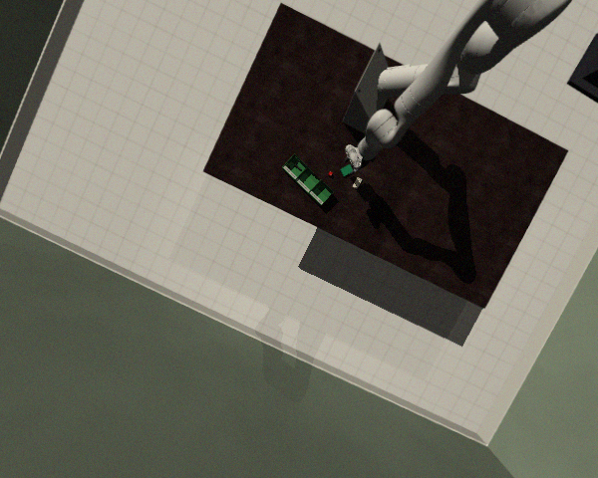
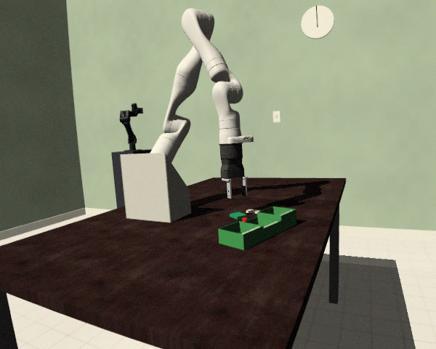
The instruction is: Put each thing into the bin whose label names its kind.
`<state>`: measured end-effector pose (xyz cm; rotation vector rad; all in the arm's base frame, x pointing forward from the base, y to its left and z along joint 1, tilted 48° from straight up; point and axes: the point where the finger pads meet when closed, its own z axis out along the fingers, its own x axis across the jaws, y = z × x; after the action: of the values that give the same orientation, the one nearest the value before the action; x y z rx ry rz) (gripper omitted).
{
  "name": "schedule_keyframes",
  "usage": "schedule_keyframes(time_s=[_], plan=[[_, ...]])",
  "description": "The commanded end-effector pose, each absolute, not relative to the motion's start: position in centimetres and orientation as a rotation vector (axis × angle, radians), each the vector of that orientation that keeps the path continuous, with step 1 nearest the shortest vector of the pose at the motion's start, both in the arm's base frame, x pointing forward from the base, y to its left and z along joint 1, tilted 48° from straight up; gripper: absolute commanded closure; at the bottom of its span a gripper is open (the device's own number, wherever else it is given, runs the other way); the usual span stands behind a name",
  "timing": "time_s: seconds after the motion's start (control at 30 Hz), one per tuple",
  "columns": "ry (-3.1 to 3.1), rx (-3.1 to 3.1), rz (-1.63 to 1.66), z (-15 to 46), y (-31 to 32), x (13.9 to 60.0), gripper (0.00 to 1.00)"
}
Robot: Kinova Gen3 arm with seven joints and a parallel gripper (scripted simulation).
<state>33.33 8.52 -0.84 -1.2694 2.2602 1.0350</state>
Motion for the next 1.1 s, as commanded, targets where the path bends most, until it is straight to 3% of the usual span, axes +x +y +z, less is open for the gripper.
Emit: schedule_keyframes(time_s=[0.0, 0.47, 1.07], plan=[[2.259, -1.272, 1.041, -1.4, 9.3, 33.1, 0.00], [2.259, -1.272, 1.041, -4.3, 12.9, 32.5, 0.00], [2.259, -1.272, 1.041, -4.5, 12.8, 32.8, 0.00]])
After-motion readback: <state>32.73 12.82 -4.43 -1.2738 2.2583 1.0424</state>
